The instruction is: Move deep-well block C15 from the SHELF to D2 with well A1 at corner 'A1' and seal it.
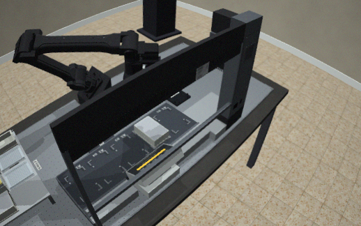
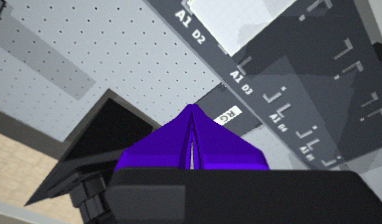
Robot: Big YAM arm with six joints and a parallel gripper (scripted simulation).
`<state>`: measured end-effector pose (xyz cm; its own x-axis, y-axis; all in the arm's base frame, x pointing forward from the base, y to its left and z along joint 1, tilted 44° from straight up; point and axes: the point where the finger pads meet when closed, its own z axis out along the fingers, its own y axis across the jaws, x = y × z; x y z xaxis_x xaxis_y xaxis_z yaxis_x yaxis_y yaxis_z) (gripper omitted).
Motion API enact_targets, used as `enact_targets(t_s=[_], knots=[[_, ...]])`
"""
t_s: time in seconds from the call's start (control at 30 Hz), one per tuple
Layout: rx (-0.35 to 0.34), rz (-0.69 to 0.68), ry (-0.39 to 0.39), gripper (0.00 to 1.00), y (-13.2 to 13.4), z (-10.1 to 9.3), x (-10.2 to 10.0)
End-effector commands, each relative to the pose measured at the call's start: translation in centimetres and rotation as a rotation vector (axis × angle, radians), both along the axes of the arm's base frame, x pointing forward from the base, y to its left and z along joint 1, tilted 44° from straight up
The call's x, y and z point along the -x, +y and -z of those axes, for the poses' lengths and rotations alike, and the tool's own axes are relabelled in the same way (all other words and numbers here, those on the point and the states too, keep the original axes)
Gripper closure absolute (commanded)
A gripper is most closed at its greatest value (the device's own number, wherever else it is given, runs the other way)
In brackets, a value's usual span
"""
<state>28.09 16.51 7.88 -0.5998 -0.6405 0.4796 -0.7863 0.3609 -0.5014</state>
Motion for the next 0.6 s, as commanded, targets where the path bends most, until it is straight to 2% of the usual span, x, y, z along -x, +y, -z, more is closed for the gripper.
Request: enact_targets(t_s=[0.0,0.3,0.37,0.43,0.57], knots=[[0.010,-0.089,0.054,1.00,0.3,-0.6,2.1],[0.039,-0.216,0.177,1.00,-0.7,-0.4,6.5],[0.039,-0.216,0.177,1.00,-0.7,-0.4,6.5],[0.045,-0.245,0.205,1.00,-0.9,-0.4,7.2],[0.067,-0.282,0.267,1.00,-1.3,0.0,6.9]])
